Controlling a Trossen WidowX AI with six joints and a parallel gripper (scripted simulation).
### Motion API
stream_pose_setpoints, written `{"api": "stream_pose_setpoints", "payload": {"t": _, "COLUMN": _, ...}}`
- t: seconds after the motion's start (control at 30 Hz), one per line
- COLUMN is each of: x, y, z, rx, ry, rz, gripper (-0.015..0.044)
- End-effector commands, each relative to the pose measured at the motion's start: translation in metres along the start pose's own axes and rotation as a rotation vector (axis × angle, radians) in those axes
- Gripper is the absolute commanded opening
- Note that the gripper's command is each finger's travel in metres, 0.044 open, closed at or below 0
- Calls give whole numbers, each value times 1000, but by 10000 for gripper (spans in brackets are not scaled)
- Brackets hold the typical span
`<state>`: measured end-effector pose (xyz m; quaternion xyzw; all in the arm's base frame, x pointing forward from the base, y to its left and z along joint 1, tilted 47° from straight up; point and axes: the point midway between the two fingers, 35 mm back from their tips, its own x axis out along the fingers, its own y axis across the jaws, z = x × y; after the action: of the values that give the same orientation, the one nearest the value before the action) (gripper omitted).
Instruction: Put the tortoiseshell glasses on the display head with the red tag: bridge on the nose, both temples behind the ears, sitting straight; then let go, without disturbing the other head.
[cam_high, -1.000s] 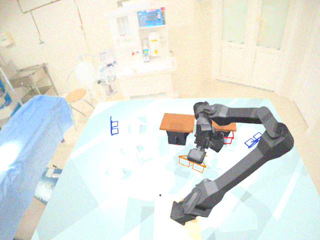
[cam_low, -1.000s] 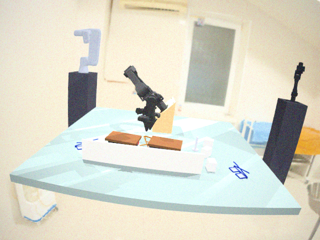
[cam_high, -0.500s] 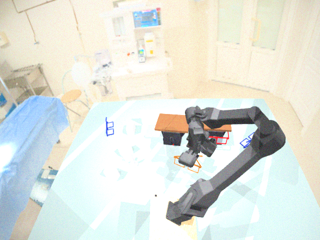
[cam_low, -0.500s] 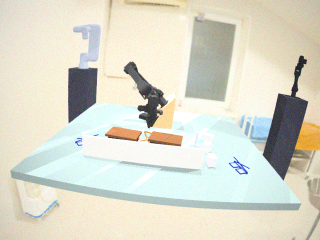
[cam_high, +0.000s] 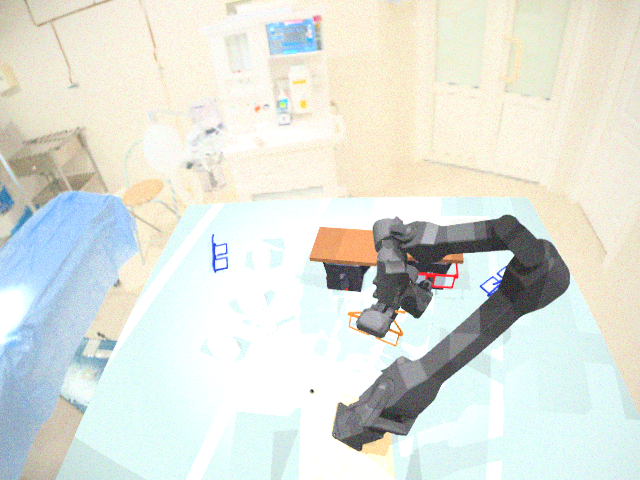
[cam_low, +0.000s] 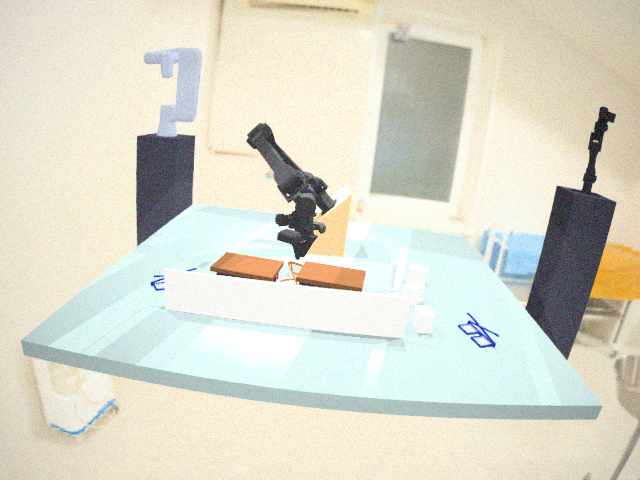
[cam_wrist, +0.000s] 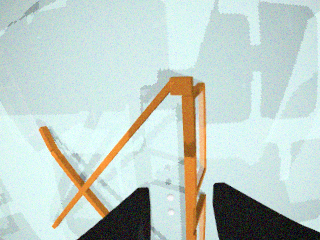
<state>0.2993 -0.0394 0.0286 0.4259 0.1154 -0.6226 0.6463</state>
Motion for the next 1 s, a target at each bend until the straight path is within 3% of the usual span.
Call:
{"api": "stream_pose_setpoints", "payload": {"t": 0.0, "x": 7, "y": -2, "z": -1, "rx": -8, "ry": 3, "rz": -6, "gripper": 120}}
{"api": "stream_pose_setpoints", "payload": {"t": 0.97, "x": 47, "y": -8, "z": 0, "rx": -8, "ry": -1, "rz": -4, "gripper": 120}}
